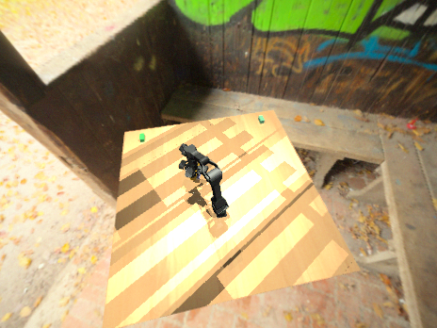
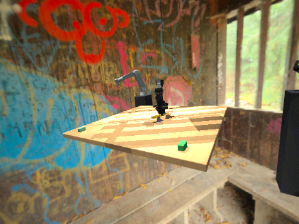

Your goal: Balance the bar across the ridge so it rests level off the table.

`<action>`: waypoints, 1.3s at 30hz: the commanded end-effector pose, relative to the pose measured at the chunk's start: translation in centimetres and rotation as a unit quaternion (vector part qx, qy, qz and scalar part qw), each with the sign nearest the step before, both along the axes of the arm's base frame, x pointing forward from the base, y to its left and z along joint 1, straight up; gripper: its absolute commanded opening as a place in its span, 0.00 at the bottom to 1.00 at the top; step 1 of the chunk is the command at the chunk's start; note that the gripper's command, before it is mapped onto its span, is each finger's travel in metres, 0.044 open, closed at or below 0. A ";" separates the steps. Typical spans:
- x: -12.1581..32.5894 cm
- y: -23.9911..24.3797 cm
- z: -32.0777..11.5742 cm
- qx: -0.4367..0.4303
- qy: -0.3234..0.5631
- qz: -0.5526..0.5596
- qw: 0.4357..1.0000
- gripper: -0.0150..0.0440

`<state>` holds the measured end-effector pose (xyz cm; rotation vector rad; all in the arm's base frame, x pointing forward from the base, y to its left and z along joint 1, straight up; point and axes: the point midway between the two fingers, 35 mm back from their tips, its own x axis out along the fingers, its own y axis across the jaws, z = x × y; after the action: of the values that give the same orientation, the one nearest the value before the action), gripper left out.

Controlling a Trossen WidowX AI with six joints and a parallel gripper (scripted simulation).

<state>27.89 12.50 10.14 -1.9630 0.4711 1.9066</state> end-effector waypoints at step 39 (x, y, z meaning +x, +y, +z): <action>-0.3 -0.1 10.0 0.000 0.000 0.000 1.000 1.00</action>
<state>27.63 12.38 20.05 -1.9641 0.4696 1.9044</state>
